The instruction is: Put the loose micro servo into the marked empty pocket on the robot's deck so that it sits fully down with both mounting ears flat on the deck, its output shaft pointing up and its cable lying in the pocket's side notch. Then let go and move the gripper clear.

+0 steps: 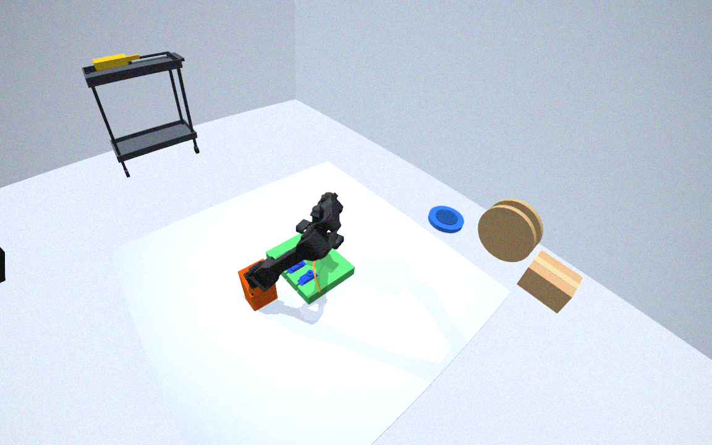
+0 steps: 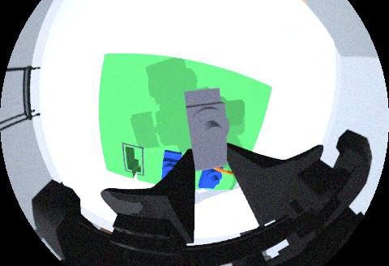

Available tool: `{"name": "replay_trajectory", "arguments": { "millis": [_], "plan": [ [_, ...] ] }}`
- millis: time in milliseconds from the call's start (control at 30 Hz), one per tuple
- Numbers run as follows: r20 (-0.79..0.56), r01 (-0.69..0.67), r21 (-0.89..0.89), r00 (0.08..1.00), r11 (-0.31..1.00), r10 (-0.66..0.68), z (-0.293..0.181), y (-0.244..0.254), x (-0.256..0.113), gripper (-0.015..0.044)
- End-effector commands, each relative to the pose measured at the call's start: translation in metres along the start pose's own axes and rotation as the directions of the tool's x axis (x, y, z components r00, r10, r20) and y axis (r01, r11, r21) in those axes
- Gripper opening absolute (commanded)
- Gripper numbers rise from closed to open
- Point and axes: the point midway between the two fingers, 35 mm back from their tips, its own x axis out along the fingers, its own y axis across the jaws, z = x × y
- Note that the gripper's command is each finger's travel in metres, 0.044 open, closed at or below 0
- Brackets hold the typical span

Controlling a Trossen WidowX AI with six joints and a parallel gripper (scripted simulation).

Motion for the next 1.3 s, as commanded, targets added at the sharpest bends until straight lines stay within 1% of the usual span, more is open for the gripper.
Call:
{"name": "replay_trajectory", "arguments": {
  "millis": [0, 500, 700, 967, 1267],
  "plan": [
    [0.008, -0.004, 0.007, 1.000, 1.000, 0.004, 0.010, 0.026, -0.002, 0.0000],
    [0.011, -0.008, 0.008, 1.000, 1.000, 0.008, 0.035, 0.102, -0.003, 0.0000],
    [0.011, -0.008, 0.023, 1.000, 1.000, 0.008, 0.036, 0.103, -0.003, 0.0000],
    [0.010, -0.010, 0.202, 1.000, 0.979, 0.008, 0.036, 0.103, -0.003, 0.0000],
    [0.010, -0.010, 0.206, 1.000, 0.978, 0.008, 0.032, 0.104, -0.003, 0.0000]
  ]
}}
